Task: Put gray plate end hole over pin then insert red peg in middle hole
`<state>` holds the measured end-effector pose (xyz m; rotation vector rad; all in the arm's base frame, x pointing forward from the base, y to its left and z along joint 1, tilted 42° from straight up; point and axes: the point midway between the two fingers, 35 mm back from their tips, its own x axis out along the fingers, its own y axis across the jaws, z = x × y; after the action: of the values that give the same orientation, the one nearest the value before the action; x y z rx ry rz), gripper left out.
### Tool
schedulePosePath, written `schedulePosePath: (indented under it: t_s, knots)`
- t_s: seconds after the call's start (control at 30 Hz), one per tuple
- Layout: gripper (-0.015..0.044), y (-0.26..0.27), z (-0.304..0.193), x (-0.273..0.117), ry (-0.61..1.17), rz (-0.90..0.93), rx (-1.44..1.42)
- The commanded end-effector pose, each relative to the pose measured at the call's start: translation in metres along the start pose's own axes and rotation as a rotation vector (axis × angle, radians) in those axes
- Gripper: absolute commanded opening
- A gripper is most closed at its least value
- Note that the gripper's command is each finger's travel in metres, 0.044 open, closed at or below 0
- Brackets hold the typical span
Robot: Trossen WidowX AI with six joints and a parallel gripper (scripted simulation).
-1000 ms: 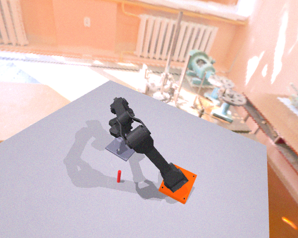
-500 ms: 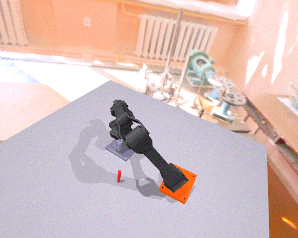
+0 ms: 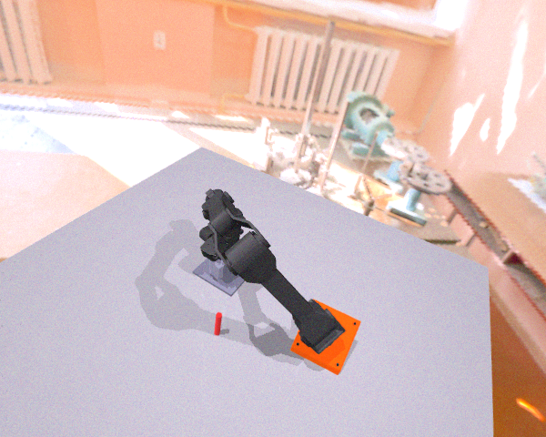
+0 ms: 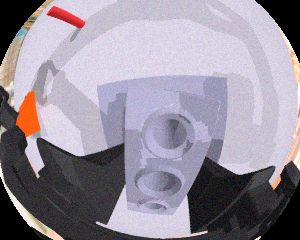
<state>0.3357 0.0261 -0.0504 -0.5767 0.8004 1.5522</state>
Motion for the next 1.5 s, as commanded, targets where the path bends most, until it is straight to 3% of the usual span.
schedulePosePath:
  t_s: [0.0,0.27,0.83,1.03,1.27,1.47]
  knots:
    - [0.0,0.002,0.0,0.006,-0.006,0.002,0.007]
    - [0.0,0.0,0.0,0.003,0.0,0.001,0.0]
    - [0.044,0.0,0.0,0.003,0.0,0.001,0.0]
    - [0.044,-0.002,0.0,-0.008,0.001,0.0,0.001]
    - [0.044,0.0,-0.001,-0.112,-0.002,0.002,0.008]
    - [0.044,-0.002,-0.001,-0.115,-0.002,0.002,0.008]
